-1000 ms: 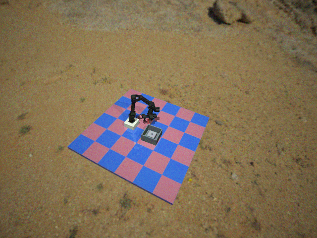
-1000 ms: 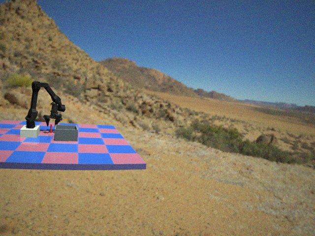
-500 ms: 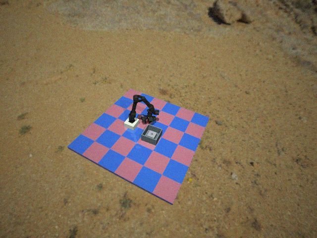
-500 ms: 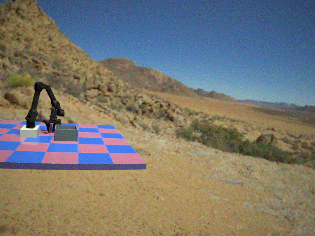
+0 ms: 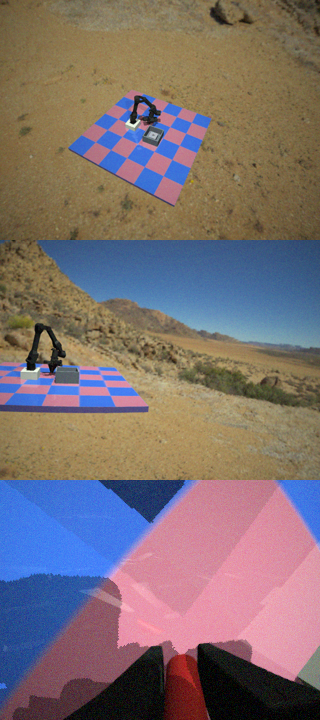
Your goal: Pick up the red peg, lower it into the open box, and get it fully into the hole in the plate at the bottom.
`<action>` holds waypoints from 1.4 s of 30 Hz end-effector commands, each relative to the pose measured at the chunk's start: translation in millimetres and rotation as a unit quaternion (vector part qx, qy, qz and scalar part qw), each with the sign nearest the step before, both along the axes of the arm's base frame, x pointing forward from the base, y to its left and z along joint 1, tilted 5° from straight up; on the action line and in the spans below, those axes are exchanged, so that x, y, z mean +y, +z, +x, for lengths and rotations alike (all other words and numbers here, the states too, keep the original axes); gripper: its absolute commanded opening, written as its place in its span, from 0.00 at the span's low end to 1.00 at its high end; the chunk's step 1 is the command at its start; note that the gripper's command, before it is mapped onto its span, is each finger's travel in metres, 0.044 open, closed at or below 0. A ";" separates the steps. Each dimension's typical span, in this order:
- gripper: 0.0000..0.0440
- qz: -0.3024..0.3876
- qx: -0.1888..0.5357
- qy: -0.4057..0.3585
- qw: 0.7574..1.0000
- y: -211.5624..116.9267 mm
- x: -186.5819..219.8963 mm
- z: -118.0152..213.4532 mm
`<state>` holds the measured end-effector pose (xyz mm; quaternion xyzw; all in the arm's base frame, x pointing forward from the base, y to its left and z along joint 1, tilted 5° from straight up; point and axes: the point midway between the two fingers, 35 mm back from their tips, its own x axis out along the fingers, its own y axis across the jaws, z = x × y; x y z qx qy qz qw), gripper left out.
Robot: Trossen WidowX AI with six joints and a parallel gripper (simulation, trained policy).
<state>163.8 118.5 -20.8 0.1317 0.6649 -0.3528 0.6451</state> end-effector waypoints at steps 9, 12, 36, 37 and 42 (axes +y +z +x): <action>0.00 -0.007 -0.037 0.009 0.999 43.4 -2.4 21.6; 0.00 -0.010 -0.046 0.008 0.999 56.0 -4.5 27.9; 0.00 -0.024 -0.128 -0.091 0.987 117.0 -57.8 99.8; 0.00 -0.025 -0.130 -0.094 0.987 117.6 -61.6 103.0; 0.00 -0.025 -0.138 -0.109 0.984 118.0 -81.2 118.7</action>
